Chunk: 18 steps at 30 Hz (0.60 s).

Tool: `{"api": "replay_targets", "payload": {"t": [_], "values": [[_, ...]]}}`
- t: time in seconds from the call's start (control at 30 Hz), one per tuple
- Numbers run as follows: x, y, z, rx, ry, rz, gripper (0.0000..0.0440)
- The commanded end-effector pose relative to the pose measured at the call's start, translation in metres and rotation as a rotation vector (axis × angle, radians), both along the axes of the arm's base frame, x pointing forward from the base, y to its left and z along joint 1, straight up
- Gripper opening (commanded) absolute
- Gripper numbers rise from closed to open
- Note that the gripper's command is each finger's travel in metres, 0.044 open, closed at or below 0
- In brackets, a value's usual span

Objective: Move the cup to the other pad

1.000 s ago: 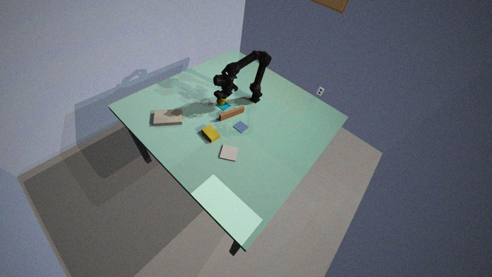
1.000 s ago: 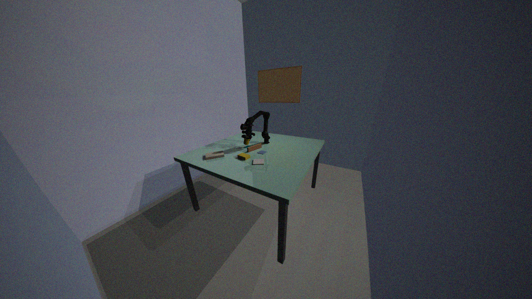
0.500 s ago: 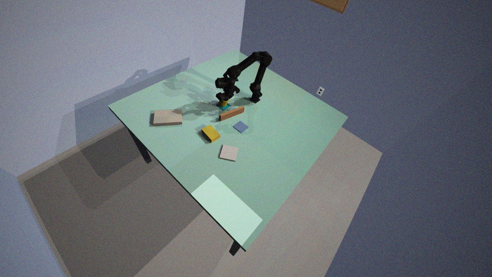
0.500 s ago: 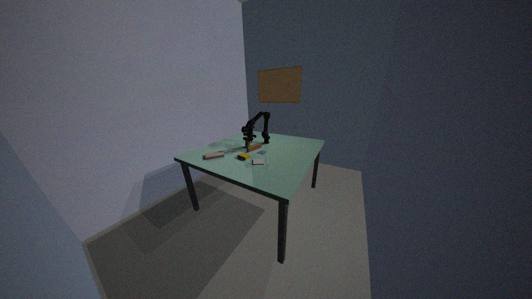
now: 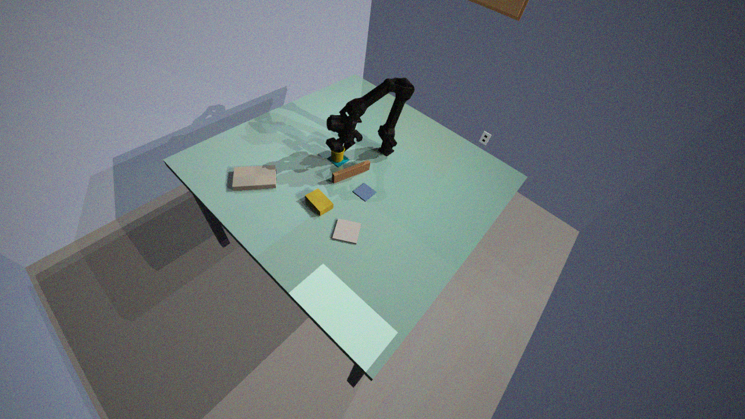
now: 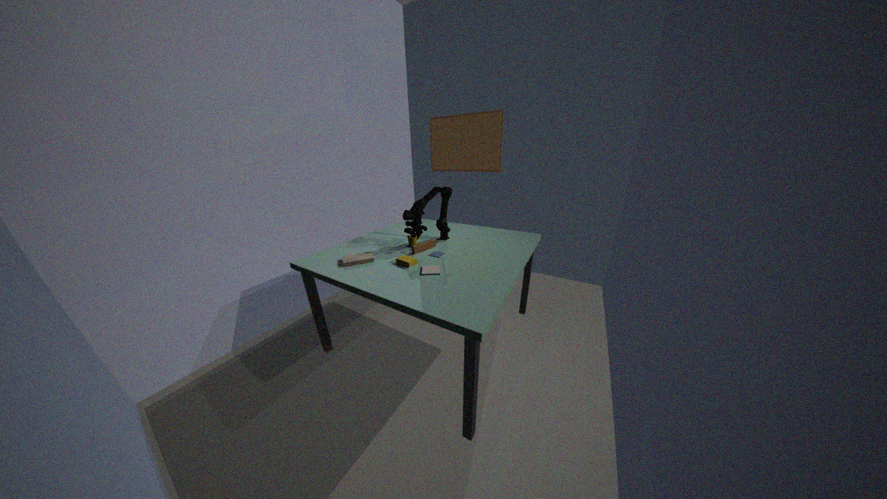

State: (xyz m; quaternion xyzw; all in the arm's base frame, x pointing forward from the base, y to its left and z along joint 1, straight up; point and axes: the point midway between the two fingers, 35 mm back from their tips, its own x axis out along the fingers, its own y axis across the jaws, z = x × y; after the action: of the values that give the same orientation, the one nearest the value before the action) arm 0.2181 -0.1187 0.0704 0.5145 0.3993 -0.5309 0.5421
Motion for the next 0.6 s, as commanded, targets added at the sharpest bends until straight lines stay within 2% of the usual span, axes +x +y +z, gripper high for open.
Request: {"api": "replay_targets", "payload": {"t": [0.0, 0.33, 0.57], "values": [[0.000, -0.001, 0.006, -0.002, -0.040, -0.005, 0.0178], [-0.009, 0.001, 0.017, 0.005, -0.090, -0.018, 0.0200], [-0.014, 0.002, 0.027, 0.003, -0.127, -0.034, 0.0235]]}}
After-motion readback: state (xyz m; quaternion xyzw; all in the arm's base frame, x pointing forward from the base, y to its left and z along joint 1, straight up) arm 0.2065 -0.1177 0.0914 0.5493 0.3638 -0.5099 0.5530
